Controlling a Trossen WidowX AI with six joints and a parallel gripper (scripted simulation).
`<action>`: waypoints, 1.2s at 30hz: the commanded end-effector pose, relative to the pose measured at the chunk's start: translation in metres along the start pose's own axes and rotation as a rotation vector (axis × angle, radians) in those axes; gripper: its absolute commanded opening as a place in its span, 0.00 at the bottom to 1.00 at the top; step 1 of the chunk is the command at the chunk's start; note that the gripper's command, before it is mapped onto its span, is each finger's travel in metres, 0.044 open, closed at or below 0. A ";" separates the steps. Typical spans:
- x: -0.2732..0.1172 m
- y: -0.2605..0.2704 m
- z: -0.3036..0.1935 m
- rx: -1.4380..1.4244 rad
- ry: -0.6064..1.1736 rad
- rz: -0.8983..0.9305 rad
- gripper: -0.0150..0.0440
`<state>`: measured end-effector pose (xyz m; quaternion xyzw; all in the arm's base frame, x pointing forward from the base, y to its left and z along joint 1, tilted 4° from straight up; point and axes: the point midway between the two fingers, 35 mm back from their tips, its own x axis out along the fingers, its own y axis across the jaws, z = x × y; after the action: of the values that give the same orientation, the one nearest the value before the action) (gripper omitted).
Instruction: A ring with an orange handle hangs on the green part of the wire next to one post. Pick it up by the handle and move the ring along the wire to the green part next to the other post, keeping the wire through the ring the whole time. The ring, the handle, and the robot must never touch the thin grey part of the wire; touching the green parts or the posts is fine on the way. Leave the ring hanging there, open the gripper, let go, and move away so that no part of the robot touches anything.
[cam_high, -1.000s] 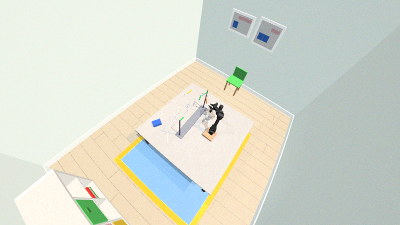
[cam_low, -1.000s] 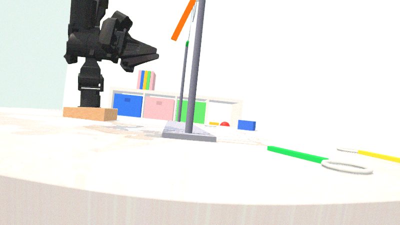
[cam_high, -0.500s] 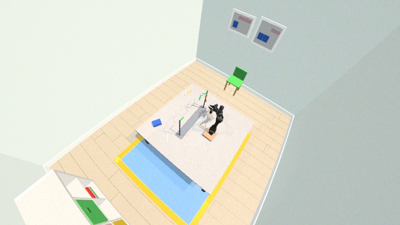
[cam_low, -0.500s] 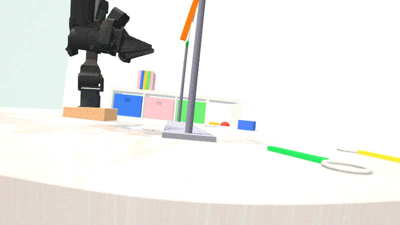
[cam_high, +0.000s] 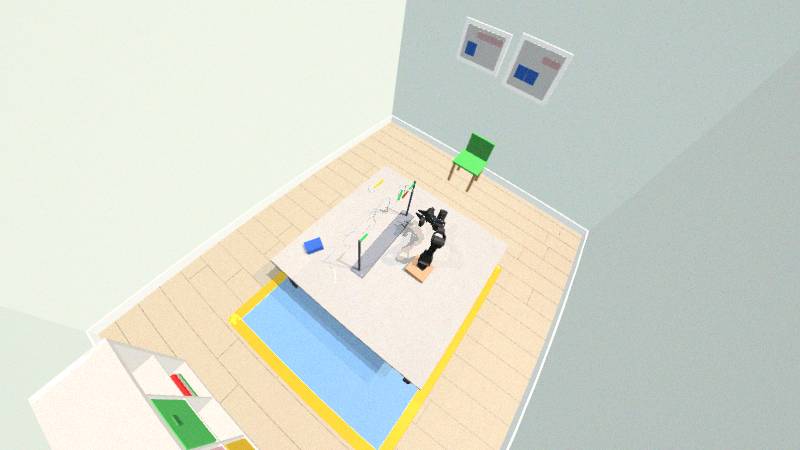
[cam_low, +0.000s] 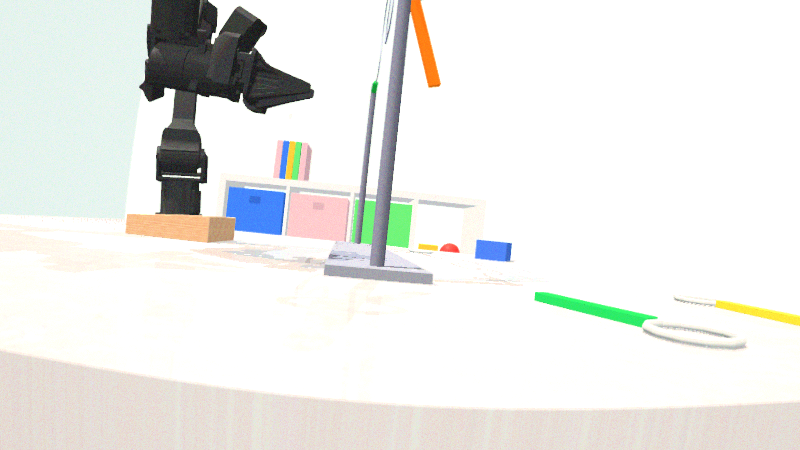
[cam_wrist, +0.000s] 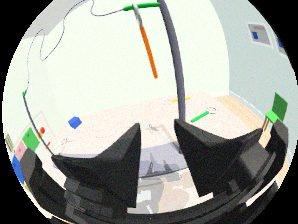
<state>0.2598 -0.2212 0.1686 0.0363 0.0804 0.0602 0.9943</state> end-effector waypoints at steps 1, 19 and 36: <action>0.008 -0.006 0.007 -0.018 0.011 -0.008 0.53; 0.036 -0.024 0.023 -0.081 0.000 -0.025 0.53; 0.050 -0.007 0.033 -0.133 -0.127 0.020 0.53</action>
<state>0.3188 -0.2353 0.1896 -0.0434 0.0106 0.0649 0.9969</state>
